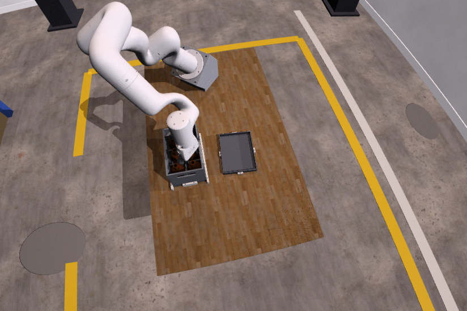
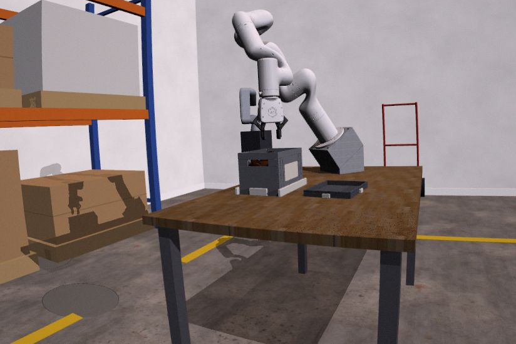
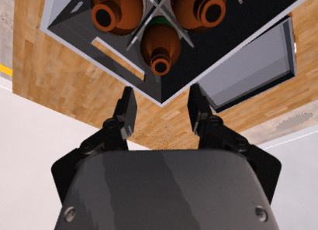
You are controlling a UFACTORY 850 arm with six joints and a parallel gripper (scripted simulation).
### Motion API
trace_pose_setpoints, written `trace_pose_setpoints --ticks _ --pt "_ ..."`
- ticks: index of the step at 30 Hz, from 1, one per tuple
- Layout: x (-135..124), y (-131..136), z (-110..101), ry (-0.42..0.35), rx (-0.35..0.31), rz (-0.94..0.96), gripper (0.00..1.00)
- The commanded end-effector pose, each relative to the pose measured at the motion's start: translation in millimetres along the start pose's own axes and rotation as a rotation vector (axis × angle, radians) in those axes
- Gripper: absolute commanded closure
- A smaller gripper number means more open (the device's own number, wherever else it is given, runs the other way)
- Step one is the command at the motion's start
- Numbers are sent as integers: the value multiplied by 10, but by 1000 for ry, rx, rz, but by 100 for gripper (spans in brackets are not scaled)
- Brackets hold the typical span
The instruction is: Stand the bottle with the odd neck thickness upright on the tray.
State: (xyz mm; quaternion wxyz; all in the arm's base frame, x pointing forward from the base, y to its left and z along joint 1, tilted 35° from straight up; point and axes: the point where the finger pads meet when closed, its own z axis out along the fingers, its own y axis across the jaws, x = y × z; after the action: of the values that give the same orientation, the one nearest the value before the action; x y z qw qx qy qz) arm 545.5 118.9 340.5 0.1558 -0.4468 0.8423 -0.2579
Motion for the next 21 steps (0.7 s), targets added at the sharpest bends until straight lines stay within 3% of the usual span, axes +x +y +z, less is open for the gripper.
trace_pose_setpoints --ticks 1,21 --pt "-5 -5 15 -1 1 1 35" --pt "-8 -5 217 -1 1 1 35"
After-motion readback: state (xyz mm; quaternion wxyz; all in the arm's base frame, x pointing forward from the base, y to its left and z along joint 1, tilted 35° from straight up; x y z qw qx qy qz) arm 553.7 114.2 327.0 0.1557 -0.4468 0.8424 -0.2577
